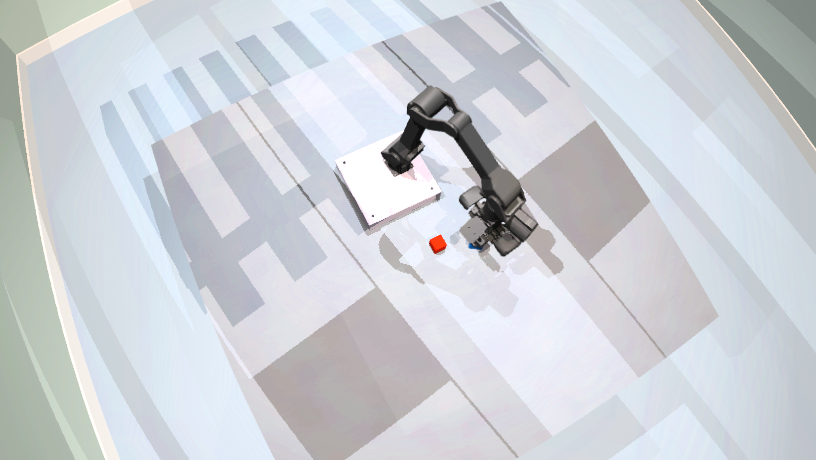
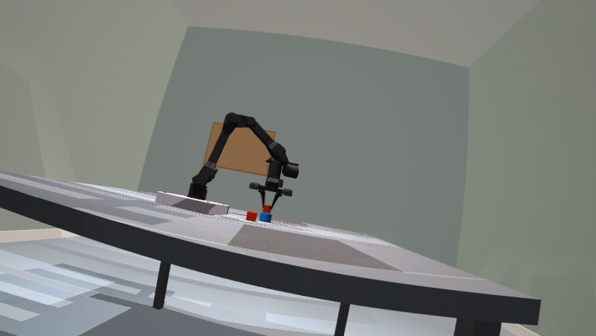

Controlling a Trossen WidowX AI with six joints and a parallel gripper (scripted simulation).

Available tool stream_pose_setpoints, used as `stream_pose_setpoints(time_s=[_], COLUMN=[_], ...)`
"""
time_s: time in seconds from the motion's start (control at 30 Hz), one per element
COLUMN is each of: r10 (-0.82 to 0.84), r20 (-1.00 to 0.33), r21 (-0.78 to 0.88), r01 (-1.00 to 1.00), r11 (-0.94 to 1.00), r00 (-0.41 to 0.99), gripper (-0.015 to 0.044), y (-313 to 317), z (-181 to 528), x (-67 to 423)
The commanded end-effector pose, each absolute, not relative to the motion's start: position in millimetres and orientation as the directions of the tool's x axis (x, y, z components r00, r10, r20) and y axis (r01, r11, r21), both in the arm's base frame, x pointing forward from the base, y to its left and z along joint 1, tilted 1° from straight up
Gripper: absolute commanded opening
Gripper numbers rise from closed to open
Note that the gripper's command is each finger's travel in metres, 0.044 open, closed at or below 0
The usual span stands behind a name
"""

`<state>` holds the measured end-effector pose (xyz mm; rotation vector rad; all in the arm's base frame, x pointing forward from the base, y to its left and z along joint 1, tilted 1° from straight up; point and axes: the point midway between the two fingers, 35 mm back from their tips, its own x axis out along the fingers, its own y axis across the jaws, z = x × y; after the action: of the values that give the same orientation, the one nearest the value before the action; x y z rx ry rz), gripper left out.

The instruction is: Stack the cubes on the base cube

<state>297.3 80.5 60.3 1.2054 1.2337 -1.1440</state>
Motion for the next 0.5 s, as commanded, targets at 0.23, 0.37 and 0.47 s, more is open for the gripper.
stream_pose_setpoints(time_s=[0.23, 0.37, 0.47], r10=[0.024, 0.028, 0.028], r20=[-0.999, -0.999, -0.999], r21=[0.024, 0.024, 0.024], r01=[0.999, 0.999, 0.999], r11=[0.041, 0.047, 0.047], r00=[0.023, 0.023, 0.023], gripper=[0.0205, 0.0205, 0.0205], y=[80.0, 80.3, 80.3], z=[59.6, 68.5, 71.1], x=[297.4, 297.1, 297.1])
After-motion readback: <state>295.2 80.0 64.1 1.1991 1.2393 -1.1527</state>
